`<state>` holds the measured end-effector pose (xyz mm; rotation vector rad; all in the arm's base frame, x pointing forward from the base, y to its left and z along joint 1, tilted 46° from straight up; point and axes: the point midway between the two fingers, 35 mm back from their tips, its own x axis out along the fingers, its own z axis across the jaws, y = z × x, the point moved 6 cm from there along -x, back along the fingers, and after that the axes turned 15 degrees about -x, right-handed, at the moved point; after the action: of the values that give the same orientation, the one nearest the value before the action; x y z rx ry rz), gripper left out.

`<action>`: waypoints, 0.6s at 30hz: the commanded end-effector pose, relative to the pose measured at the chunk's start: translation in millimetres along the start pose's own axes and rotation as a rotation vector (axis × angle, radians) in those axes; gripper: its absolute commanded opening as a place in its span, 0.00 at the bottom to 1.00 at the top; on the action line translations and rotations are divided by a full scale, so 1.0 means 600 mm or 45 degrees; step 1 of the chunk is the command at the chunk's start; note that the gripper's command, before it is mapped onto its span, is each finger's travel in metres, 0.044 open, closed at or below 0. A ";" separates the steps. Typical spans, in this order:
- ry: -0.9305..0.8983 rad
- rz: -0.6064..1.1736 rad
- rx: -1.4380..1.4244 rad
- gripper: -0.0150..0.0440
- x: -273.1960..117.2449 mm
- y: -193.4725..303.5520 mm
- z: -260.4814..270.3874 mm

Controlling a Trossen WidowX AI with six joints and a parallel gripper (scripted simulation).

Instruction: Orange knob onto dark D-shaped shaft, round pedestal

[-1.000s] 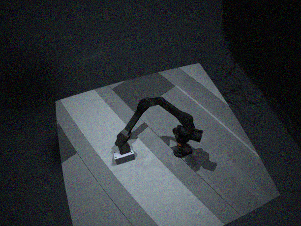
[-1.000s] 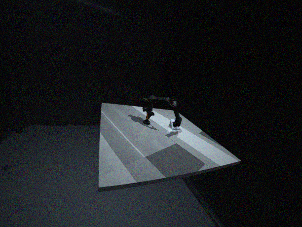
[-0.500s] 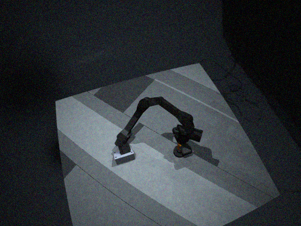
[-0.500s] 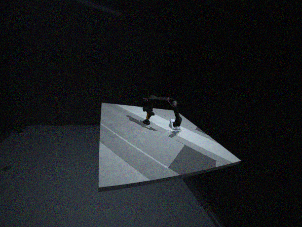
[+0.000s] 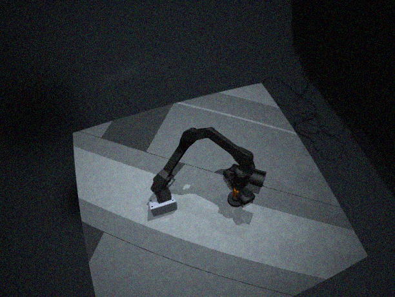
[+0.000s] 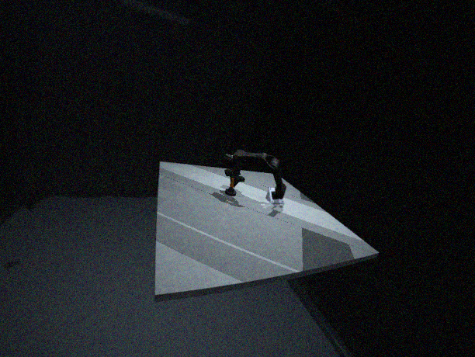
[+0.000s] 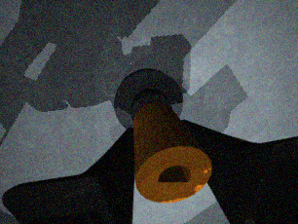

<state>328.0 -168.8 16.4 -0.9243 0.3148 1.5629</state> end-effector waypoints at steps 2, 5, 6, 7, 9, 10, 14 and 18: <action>0.003 -0.004 -0.005 0.25 0.002 0.000 -0.001; 0.003 -0.004 -0.005 0.25 0.002 0.000 -0.001; 0.003 -0.004 -0.005 0.25 0.002 0.000 -0.001; 0.003 -0.004 -0.005 0.25 0.002 0.000 -0.001; 0.003 -0.004 -0.005 0.25 0.000 0.000 -0.001; 0.003 -0.004 -0.005 0.25 -0.003 0.000 0.000; 0.003 -0.004 -0.005 0.25 -0.006 -0.002 0.003; 0.003 -0.004 -0.114 0.25 -0.006 -0.003 0.003</action>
<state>328.1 -168.8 19.0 -0.9546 0.2842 1.5745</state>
